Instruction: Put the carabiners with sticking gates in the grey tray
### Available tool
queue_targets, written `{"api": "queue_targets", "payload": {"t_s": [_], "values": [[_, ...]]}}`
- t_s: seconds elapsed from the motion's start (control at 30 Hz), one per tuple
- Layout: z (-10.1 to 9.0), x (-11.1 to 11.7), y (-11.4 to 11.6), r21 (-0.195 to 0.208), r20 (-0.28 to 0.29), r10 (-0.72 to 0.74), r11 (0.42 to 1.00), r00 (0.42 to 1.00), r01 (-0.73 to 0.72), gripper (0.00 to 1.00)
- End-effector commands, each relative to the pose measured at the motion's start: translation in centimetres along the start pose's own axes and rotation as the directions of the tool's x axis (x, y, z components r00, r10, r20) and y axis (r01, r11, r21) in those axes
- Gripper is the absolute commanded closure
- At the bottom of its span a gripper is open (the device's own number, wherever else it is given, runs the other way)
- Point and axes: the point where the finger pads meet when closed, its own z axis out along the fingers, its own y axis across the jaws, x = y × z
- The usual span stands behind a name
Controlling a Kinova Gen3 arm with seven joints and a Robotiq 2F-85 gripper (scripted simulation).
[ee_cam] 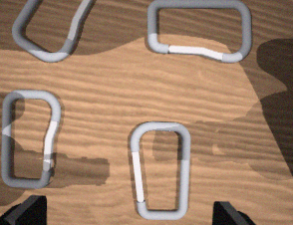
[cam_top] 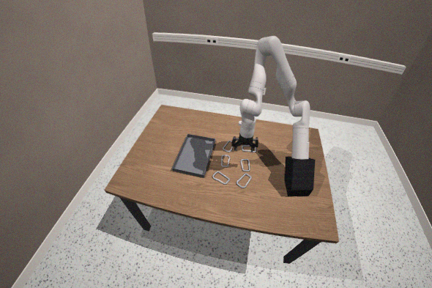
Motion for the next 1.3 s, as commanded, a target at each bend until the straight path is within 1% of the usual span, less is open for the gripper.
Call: {"api": "queue_targets", "payload": {"t_s": [0.0, 0.1, 0.13, 0.67, 0.7, 1.23, 1.27], "values": [[-0.3, -0.1, -0.4, 0.007, 0.009, 0.007, 1.0, 1.0, -0.007, 0.0], [-0.3, -0.1, -0.4, 0.007, 0.009, 0.007, 1.0, 1.0, -0.007, 0.0], [-4.6, 0.5, -2.4, 0.004, 0.005, 0.004, 1.0, 1.0, -0.004, 0.0], [-4.6, 0.5, -2.4, 0.004, 0.005, 0.004, 1.0, 1.0, -0.004, 0.0], [-9.0, 1.0, -4.6, 0.003, 0.003, 0.002, 1.0, 1.0, -0.002, 0.0], [-9.0, 1.0, -4.6, 0.003, 0.003, 0.002, 1.0, 1.0, -0.002, 0.0], [-13.4, 1.5, -6.8, 0.002, 0.002, 0.001, 1.0, 1.0, -0.001, 0.0]]}}
